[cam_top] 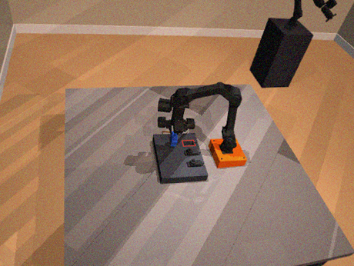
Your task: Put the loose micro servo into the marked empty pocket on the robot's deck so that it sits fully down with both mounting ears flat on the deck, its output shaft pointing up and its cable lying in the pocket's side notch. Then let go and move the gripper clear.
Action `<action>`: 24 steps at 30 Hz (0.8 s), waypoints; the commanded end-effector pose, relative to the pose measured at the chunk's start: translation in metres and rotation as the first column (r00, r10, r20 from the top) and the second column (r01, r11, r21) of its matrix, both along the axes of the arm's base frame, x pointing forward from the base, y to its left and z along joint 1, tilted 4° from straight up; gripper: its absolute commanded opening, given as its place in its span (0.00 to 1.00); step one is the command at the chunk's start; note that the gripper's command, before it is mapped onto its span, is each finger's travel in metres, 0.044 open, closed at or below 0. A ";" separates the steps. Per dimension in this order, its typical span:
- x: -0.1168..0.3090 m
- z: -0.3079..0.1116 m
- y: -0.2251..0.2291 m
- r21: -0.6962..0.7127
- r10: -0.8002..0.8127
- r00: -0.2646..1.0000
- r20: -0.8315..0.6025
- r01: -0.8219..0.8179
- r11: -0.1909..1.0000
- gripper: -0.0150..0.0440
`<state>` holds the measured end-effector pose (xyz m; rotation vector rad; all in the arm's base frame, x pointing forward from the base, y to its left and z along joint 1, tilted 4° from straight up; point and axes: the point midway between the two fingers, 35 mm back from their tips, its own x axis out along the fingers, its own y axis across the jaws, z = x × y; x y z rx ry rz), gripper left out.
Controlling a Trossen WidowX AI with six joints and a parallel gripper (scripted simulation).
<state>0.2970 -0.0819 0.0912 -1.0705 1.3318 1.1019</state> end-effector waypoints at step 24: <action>0.000 0.002 0.000 -0.027 -0.793 0.608 0.036 0.794 0.608 0.25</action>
